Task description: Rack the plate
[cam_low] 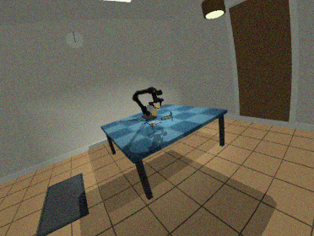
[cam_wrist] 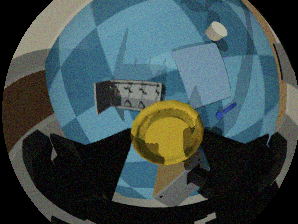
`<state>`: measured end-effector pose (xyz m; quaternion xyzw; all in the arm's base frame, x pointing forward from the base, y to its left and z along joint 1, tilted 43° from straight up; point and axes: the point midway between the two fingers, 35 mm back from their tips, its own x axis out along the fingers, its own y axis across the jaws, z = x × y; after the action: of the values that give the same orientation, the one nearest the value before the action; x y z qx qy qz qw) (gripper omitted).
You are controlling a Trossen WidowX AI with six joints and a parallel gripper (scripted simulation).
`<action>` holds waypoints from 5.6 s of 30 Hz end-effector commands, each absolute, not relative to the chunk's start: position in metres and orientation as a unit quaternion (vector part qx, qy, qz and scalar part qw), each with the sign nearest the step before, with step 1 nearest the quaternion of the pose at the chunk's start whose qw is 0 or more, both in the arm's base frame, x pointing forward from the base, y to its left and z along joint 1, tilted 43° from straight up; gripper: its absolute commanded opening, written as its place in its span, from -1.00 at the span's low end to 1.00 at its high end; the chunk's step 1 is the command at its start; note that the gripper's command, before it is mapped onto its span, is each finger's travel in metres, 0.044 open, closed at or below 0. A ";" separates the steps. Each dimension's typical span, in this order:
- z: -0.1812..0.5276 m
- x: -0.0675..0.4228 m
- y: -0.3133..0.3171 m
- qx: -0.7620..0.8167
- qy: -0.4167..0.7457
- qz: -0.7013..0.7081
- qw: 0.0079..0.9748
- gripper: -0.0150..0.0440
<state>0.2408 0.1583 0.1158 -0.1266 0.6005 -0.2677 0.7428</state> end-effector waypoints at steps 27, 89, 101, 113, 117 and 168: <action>0.056 0.242 0.120 -0.130 0.751 0.059 0.644 -0.49; 0.039 0.254 0.062 -0.305 0.207 0.565 0.738 -0.49; 0.044 0.252 0.056 -0.349 0.131 0.561 0.740 -0.49; 0.036 0.257 0.066 -0.346 0.136 0.561 0.740 -0.49; 0.035 0.257 0.068 -0.346 0.137 0.561 0.740 -0.49; 0.000 0.272 0.089 -0.356 0.128 0.560 0.737 -0.49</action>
<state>0.2724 0.0885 -0.0005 -0.3582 0.1256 0.5601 0.7364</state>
